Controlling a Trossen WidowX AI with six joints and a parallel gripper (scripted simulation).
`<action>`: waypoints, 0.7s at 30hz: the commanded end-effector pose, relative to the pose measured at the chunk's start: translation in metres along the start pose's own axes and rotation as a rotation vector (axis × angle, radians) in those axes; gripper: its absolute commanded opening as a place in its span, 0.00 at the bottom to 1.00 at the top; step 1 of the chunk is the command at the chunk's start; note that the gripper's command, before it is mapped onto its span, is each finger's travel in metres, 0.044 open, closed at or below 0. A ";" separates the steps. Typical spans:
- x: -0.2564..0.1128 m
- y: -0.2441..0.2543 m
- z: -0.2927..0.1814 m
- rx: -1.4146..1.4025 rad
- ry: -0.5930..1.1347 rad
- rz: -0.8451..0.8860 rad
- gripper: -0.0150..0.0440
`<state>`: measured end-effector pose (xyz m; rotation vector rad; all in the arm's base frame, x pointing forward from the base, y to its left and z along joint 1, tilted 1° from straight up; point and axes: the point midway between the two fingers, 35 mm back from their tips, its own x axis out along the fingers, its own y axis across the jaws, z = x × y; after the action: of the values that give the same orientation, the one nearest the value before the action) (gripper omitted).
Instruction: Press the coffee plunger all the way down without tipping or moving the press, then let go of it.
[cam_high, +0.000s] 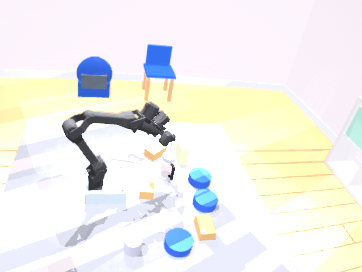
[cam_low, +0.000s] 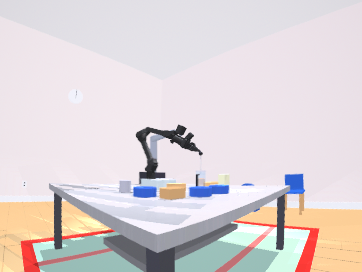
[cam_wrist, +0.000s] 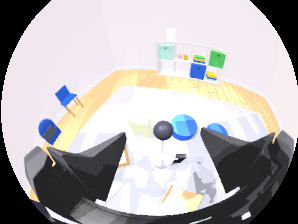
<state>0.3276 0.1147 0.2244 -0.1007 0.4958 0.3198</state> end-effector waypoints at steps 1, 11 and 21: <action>0.006 -0.001 -0.003 0.006 0.006 -0.003 1.00; 0.022 -0.001 -0.004 0.006 0.005 -0.003 1.00; 0.029 -0.001 -0.004 0.006 0.005 -0.004 0.82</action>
<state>0.3500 0.1214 0.2080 -0.1003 0.4978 0.3163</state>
